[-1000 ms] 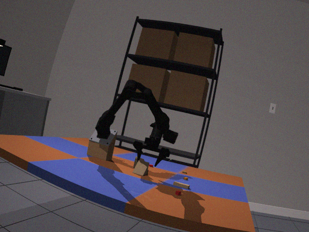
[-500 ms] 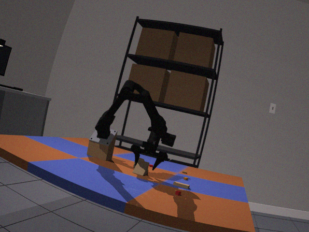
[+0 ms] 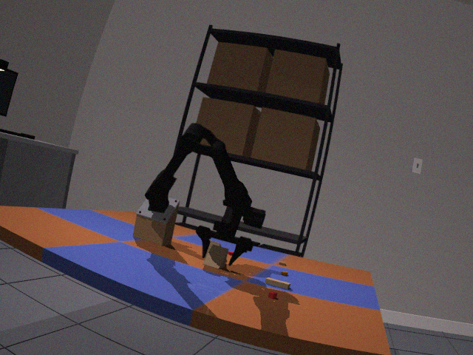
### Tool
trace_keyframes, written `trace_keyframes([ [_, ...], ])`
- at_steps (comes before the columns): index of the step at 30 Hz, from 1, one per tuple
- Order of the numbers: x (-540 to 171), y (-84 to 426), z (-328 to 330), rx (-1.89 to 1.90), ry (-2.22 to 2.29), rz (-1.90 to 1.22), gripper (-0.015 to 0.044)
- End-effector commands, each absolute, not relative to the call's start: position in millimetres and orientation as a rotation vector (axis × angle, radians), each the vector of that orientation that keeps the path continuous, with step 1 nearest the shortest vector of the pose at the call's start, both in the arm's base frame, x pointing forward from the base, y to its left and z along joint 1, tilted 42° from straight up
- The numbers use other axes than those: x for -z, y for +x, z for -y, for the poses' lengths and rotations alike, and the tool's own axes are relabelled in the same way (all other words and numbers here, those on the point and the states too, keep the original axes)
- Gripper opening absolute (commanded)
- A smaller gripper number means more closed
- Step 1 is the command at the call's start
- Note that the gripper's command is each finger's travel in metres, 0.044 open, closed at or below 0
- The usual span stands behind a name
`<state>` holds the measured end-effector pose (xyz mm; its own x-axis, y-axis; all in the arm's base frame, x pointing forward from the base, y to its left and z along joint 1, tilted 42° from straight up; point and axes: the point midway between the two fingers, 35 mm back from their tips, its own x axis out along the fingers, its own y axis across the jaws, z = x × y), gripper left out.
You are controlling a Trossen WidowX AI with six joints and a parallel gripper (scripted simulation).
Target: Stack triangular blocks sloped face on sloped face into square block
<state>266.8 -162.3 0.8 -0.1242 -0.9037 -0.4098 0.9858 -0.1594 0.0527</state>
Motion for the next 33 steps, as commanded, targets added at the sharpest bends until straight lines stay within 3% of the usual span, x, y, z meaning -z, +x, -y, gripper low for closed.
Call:
trace_keyframes([
  [1, -1.7, 264.5, 166.8, 1.691, 0.393, -0.260, 0.0440],
  [4, -1.7, 263.5, 168.6, 1.692, 0.391, -0.258, 0.0440],
  [10, -1.7, 263.5, 168.6, 1.692, 0.391, -0.258, 0.0282],
  [19, -1.7, 263.5, 168.6, 1.692, 0.391, -0.258, 0.0222],
  [27, -3.3, 263.7, 166.4, 1.693, 0.396, -0.260, 0.0012],
  [33, -11.1, 262.4, 167.2, 1.674, 0.501, -0.358, 0.0000],
])
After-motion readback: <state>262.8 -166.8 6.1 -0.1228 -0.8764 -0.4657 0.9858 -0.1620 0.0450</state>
